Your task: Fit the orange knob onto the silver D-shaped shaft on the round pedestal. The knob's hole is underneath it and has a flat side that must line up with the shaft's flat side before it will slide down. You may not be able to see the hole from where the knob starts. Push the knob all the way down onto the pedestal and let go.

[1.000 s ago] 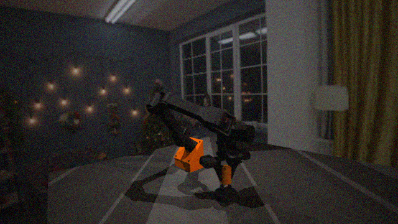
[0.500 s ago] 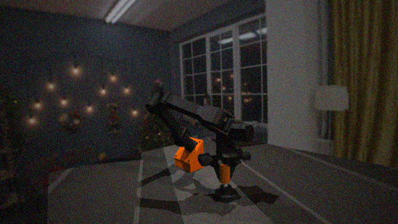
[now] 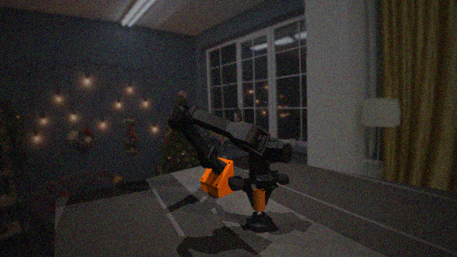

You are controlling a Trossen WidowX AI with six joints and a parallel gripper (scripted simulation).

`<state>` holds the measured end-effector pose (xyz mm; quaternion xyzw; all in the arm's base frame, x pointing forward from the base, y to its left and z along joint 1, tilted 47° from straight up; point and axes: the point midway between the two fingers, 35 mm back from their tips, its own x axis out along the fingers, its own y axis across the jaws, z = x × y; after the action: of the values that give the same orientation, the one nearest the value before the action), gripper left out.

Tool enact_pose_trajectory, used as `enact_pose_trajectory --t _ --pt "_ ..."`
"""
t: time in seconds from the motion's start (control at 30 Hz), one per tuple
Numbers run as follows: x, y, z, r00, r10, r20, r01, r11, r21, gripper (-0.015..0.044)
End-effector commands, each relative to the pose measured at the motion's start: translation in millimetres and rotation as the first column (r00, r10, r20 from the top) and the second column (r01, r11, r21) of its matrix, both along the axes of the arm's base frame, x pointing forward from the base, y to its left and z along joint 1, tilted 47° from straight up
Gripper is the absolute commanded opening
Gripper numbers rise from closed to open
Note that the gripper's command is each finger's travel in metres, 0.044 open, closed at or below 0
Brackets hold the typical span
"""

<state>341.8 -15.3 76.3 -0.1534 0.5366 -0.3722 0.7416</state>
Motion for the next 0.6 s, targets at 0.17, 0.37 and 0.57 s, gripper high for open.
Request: enact_pose_trajectory --t 0.17,0.37,0.57 --pt "-0.4 -1.0 1.9 1.0 -0.002 0.006 0.002 1.0 0.0 0.0" --pt "-1.8 -0.8 0.5 1.0 -0.002 0.006 0.002 1.0 0.0 0.0" --pt "-0.3 0.4 0.5 1.0 -0.002 0.006 0.002 1.0 0.0 0.0"
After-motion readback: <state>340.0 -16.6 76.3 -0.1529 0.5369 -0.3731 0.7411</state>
